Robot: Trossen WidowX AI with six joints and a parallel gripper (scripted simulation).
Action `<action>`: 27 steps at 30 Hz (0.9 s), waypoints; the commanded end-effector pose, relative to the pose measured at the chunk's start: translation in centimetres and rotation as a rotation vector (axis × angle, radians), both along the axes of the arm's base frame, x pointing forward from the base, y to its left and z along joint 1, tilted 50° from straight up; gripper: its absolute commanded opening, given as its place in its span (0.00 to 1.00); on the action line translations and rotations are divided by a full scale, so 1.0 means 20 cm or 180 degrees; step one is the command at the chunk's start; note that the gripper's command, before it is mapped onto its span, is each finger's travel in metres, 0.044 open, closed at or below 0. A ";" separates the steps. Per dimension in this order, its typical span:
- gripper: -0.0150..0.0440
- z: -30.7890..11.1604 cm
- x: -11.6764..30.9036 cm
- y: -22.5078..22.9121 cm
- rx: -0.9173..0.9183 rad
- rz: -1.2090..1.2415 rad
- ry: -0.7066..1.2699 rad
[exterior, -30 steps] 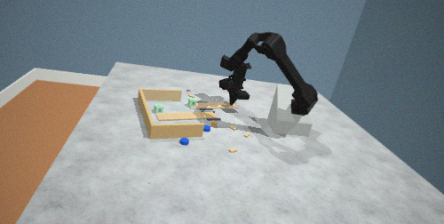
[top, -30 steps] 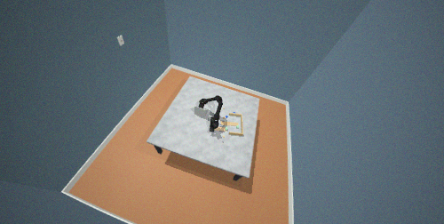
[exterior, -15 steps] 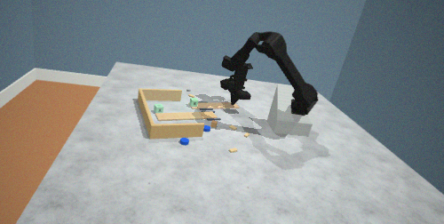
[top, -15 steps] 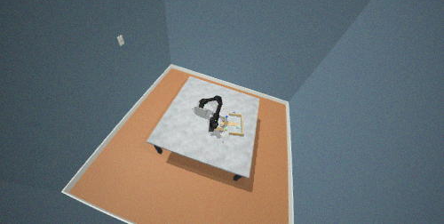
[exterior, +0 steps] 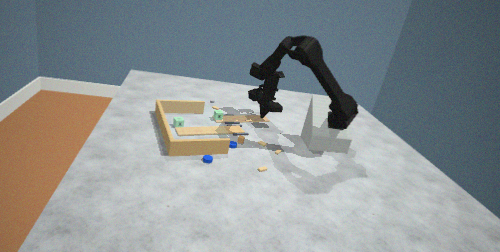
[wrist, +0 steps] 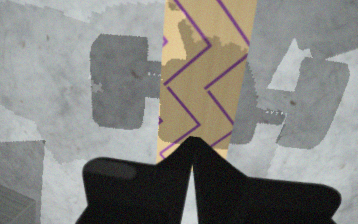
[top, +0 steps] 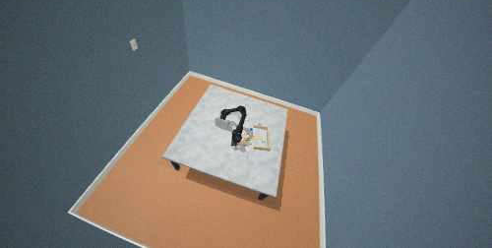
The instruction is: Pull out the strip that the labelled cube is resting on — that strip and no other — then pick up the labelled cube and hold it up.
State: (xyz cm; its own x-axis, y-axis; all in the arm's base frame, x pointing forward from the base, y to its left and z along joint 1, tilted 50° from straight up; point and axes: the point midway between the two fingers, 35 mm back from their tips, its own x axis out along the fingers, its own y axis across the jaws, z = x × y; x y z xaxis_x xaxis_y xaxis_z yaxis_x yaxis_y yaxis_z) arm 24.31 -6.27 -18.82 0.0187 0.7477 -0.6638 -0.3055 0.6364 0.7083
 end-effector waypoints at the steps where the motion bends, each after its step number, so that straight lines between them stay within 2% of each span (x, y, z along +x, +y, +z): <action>1: 0.25 -0.01 -0.04 0.03 0.0025 0.0051 0.0074; 6: 0.25 -0.01 -0.04 0.03 0.0025 0.0051 0.0074; 11: 0.25 0.13 0.01 -0.15 0.0014 0.0048 0.0070; 16: 0.25 0.14 0.01 -0.16 0.0016 0.0051 0.0074; 27: 0.74 0.19 0.22 -0.12 0.0023 -0.0064 0.0198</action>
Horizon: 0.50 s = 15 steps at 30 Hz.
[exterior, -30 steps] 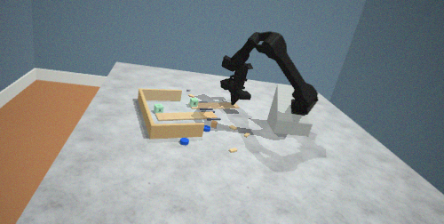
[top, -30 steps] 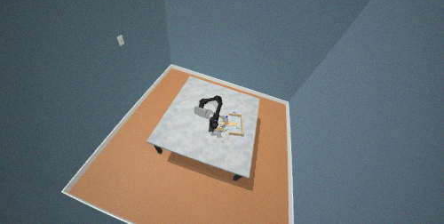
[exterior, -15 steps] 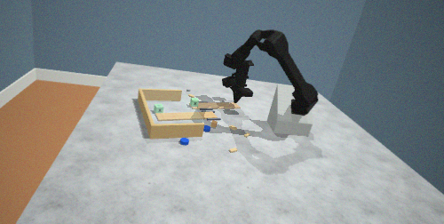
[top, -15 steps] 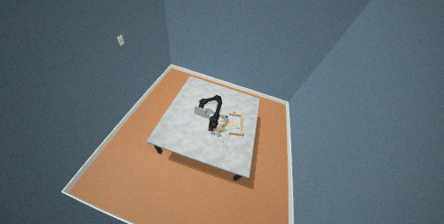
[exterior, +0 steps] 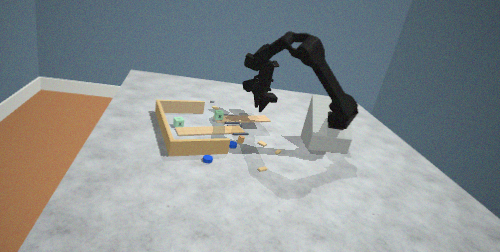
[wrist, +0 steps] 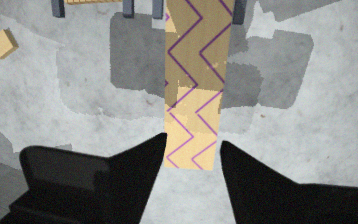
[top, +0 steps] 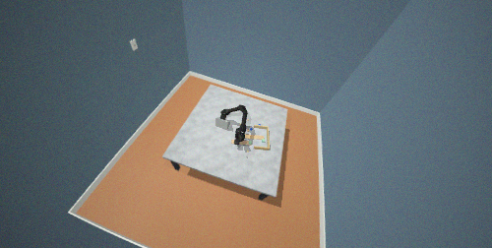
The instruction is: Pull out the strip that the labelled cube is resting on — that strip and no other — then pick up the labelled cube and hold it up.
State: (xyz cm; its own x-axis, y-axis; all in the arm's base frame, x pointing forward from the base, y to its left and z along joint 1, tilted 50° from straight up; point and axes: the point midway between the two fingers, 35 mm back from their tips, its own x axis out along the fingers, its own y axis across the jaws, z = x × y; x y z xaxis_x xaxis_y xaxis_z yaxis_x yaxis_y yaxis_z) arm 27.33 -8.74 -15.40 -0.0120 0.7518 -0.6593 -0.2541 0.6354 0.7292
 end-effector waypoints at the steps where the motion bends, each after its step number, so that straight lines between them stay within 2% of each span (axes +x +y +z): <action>1: 0.79 0.03 0.08 0.01 0.0003 -0.0024 0.0005; 6: 1.00 0.05 0.16 0.02 0.0005 -0.0024 0.0003; 15: 1.00 0.10 0.30 0.04 0.0008 -0.0024 -0.0001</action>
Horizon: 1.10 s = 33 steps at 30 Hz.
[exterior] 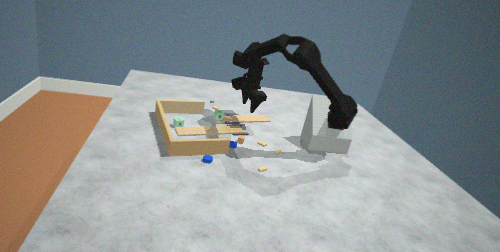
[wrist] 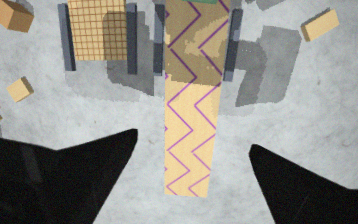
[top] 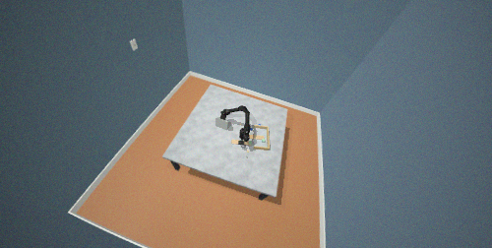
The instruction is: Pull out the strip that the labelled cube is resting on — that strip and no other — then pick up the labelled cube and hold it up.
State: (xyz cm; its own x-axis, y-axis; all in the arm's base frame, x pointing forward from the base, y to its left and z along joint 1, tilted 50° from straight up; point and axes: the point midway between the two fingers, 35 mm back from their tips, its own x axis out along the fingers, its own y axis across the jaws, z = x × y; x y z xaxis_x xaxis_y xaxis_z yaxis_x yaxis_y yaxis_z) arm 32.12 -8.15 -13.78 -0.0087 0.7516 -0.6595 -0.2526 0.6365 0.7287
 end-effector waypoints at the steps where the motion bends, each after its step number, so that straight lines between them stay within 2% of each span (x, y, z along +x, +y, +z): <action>1: 1.00 0.02 0.07 0.01 0.0009 -0.0013 0.0002; 33: 1.00 0.20 0.59 0.08 0.0017 -0.0013 -0.0011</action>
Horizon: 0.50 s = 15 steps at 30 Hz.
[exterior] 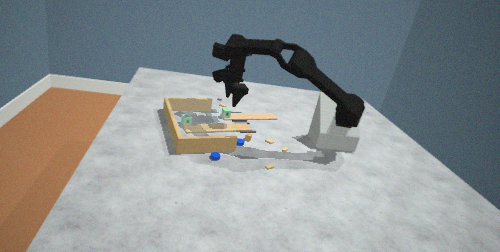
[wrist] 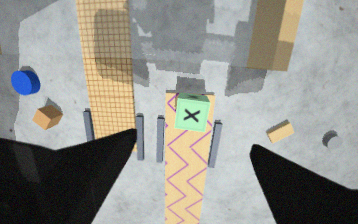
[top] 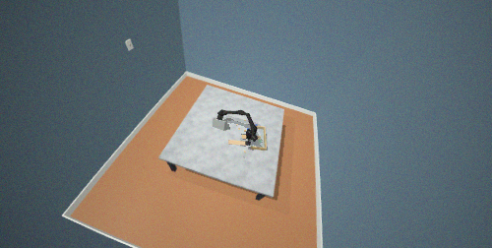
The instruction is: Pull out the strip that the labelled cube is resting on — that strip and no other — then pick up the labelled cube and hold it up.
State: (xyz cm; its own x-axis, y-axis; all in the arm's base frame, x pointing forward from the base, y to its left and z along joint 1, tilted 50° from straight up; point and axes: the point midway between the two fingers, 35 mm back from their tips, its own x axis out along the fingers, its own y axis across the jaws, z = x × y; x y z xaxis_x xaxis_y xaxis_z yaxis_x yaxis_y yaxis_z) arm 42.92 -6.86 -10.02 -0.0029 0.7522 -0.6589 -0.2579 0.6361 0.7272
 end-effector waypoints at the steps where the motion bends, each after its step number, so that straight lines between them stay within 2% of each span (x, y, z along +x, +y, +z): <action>1: 1.00 0.01 0.05 0.02 0.0014 -0.0010 0.0014; 8: 0.69 -0.01 0.05 0.05 0.0014 -0.0011 0.0014; 15: 0.68 -0.05 0.05 0.09 0.0014 -0.0011 0.0014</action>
